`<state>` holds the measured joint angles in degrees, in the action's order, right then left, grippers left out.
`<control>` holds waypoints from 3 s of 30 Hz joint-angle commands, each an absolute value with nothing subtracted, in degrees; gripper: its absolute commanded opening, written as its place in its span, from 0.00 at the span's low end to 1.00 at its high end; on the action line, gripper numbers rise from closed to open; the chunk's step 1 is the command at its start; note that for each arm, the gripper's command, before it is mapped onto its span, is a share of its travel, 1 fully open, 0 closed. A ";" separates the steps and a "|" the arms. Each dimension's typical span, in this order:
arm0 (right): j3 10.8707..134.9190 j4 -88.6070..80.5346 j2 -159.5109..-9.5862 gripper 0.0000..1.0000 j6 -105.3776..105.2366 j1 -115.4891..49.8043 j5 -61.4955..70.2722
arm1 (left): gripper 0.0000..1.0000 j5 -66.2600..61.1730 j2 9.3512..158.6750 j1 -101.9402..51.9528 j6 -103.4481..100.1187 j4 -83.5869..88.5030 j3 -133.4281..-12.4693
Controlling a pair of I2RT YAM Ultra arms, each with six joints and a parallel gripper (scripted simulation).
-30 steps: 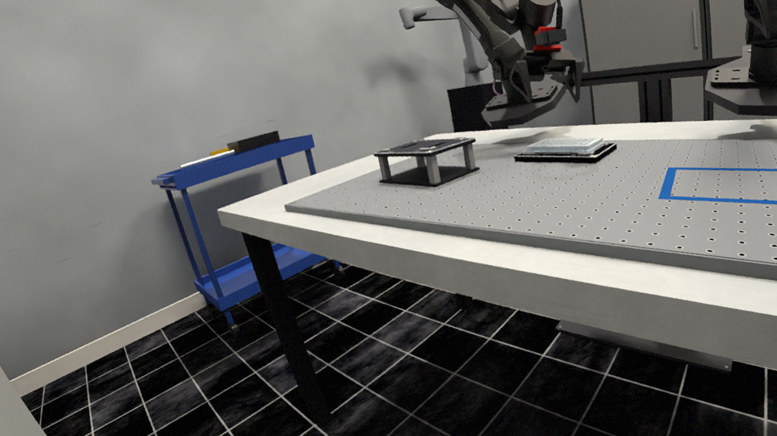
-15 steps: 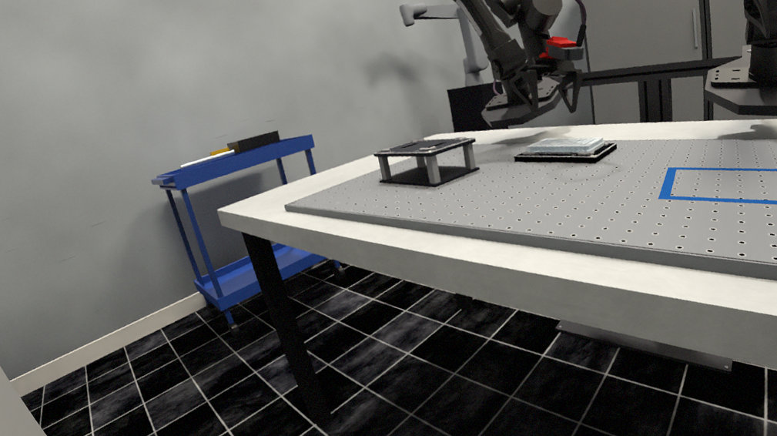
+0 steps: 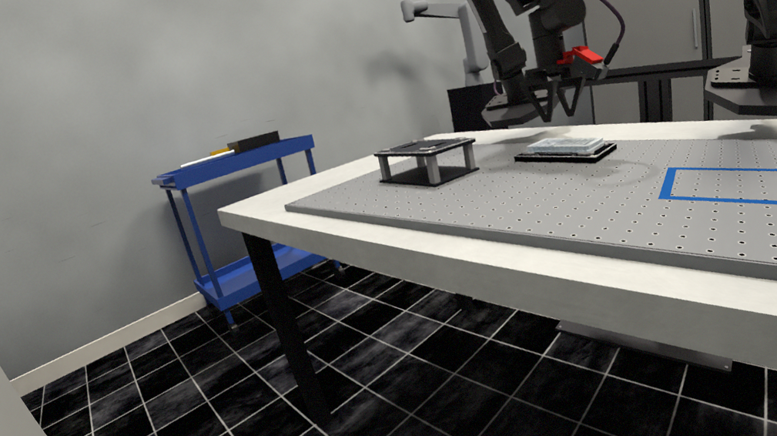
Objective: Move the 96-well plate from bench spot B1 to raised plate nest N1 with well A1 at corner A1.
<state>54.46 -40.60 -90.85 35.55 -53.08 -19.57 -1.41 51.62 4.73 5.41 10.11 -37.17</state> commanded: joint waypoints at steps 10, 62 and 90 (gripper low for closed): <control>60.04 -44.24 -95.33 1.00 38.39 -52.58 -18.83 | 1.00 -2.33 52.13 4.93 4.94 8.40 -37.02; 56.09 -32.12 -101.47 0.87 41.58 -49.68 -18.69 | 1.00 -2.34 51.59 4.79 4.95 8.40 -37.41; 65.59 -54.07 -90.74 0.79 36.91 -55.20 -19.01 | 1.00 -2.71 52.06 4.79 4.57 7.51 -37.42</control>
